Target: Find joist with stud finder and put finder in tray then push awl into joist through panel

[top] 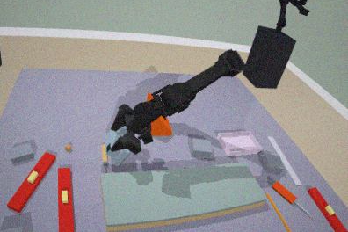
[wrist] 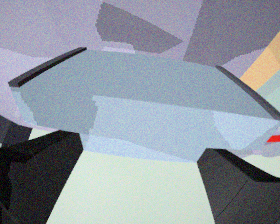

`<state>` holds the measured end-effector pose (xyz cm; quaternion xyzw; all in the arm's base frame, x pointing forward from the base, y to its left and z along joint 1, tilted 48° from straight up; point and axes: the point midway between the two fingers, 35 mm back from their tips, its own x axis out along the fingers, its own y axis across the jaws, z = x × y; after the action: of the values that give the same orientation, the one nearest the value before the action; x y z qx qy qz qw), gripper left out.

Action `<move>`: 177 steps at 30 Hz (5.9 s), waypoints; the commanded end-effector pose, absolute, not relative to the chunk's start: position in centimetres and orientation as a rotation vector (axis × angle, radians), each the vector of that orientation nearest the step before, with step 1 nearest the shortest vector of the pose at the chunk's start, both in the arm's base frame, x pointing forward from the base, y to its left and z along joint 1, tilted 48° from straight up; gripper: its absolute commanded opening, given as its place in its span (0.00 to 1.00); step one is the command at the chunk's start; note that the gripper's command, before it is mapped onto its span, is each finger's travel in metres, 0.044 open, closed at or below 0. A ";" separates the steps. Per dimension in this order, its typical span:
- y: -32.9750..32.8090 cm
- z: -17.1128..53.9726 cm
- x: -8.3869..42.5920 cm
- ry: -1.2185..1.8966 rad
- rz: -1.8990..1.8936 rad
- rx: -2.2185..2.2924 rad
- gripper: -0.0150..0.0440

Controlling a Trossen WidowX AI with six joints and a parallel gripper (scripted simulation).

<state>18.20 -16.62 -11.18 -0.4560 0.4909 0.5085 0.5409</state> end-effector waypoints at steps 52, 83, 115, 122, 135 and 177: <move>-15.6 -11.2 18.3 1.459 1.020 -1.344 0.25; -14.7 -10.0 18.4 1.466 0.988 -1.376 0.25; -12.4 -11.2 18.5 1.448 1.001 -1.371 0.90; -12.4 -11.2 18.5 1.448 1.001 -1.371 0.90; -12.4 -11.2 18.5 1.448 1.001 -1.371 0.90; -12.1 -11.0 18.5 1.448 1.001 -1.371 0.90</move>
<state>18.43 -12.46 -10.93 -0.5536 0.5875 0.3992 0.4348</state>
